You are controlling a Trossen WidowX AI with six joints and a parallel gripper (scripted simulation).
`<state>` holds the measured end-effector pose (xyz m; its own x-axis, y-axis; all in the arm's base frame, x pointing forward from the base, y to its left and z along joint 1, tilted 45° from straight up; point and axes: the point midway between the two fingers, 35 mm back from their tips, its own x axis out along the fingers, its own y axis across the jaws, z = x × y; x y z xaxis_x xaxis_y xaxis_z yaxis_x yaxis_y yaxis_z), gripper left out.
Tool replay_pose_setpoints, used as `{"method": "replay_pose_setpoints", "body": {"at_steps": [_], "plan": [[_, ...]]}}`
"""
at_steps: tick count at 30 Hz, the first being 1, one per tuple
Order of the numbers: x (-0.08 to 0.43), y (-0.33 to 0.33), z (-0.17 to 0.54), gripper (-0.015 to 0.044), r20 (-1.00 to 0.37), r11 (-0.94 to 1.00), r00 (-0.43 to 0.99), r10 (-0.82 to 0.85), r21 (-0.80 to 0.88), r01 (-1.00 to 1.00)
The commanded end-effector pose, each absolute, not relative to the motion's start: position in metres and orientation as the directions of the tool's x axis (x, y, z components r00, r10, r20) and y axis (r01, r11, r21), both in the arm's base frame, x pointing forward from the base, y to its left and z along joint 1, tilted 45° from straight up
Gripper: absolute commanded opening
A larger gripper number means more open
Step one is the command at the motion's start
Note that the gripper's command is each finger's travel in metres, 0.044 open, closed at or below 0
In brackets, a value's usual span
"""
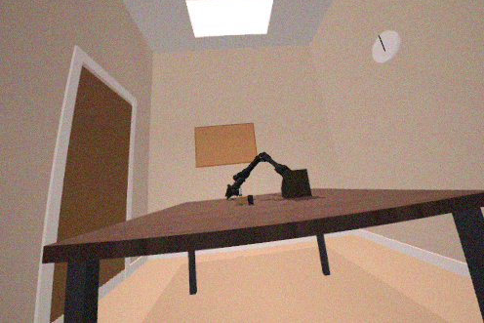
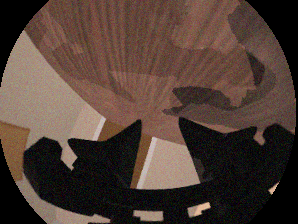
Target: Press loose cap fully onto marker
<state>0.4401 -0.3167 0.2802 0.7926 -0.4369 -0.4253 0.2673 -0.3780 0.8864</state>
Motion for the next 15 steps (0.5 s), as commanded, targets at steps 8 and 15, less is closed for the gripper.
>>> {"method": "replay_pose_setpoints", "body": {"at_steps": [8, 15], "plan": [[0.487, -0.181, 0.155, 0.0248, -0.731, -0.437, 0.631, -0.26, 0.671, 0.599], [0.478, -0.082, 0.083, 0.0248, -0.872, -0.305, 0.451, -0.192, 0.49, 0.817]]}}
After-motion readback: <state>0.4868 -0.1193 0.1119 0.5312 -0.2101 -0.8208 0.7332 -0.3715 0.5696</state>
